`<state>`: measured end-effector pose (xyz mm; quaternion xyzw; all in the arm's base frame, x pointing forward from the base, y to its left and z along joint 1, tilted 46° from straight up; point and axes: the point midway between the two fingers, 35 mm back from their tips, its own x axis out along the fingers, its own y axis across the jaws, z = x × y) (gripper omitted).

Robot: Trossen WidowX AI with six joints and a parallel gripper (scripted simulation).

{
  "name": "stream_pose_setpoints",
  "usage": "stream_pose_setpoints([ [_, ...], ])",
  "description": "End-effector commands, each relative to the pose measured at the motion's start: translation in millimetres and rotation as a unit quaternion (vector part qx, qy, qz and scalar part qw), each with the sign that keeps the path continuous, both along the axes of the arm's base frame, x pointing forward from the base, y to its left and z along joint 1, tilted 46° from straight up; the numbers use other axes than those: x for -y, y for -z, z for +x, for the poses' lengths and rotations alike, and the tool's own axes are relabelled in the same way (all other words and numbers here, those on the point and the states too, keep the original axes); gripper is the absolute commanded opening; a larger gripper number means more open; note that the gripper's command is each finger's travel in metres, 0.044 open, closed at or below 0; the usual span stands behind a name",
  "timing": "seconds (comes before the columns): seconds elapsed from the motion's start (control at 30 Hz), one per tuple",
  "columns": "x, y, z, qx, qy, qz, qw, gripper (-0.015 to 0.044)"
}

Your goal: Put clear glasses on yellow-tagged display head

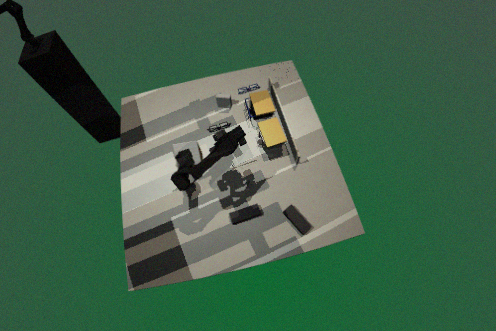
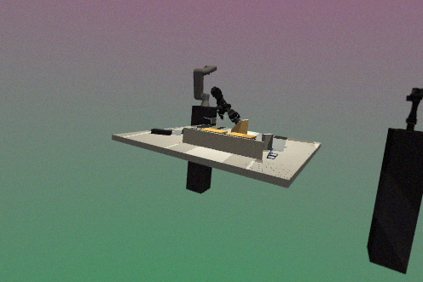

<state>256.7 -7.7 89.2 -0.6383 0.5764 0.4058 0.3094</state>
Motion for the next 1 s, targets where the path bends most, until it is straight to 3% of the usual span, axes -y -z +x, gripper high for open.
stream_pose_setpoints([
  [0.0, -8.3, 11.6, 6.9, 0.001, 0.017, -0.016, 1.0, 0.0],
  [0.97, -44.5, 103.0, 5.8, -0.002, 0.091, -0.144, 0.985, 0.0],
])
